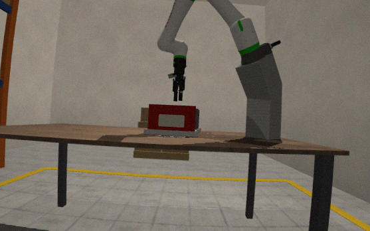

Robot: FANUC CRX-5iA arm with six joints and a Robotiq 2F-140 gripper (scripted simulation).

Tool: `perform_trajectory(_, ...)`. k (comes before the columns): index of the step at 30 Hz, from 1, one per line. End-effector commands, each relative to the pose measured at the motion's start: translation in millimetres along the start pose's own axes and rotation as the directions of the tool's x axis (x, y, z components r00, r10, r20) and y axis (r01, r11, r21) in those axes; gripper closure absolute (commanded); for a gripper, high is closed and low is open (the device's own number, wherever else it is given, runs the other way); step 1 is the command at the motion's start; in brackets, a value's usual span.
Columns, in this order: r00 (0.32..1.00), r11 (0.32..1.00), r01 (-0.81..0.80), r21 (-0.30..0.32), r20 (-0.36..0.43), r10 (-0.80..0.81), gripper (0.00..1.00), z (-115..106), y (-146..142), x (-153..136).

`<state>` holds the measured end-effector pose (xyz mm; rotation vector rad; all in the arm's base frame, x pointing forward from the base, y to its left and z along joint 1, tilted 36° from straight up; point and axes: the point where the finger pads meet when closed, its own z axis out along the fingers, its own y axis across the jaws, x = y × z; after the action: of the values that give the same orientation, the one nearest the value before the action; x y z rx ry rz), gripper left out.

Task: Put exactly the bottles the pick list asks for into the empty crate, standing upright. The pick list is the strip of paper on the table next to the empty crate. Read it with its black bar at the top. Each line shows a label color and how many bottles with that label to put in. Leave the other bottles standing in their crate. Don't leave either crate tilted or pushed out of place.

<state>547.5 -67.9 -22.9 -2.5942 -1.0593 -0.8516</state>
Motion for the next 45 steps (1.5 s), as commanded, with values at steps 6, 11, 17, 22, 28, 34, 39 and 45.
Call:
perform_trajectory(6, 1.000, 1.000, 0.000, -0.001, -0.001, 0.000, 0.56, -1, 7, -39)
perform_trajectory(11, 1.000, 1.000, 0.000, -0.001, -0.001, 0.000, 0.56, -1, 12, -63)
perform_trajectory(17, 1.000, 1.000, 0.000, -0.001, 0.000, 0.000, 0.56, -1, 15, -83)
perform_trajectory(22, 1.000, 1.000, 0.000, -0.001, 0.000, 0.000, 0.56, -1, 19, -108)
perform_trajectory(28, 1.000, 1.000, 0.000, -0.001, 0.000, 0.000, 0.56, -1, 24, -137)
perform_trajectory(34, 1.000, 1.000, 0.000, -0.001, 0.000, 0.000, 0.56, -1, 28, -157)
perform_trajectory(39, 1.000, 1.000, 0.000, -0.001, 0.000, 0.000, 0.56, -1, 28, -162)
perform_trajectory(45, 1.000, 1.000, 0.000, -0.001, 0.000, 0.000, 0.56, 1, 28, -162)
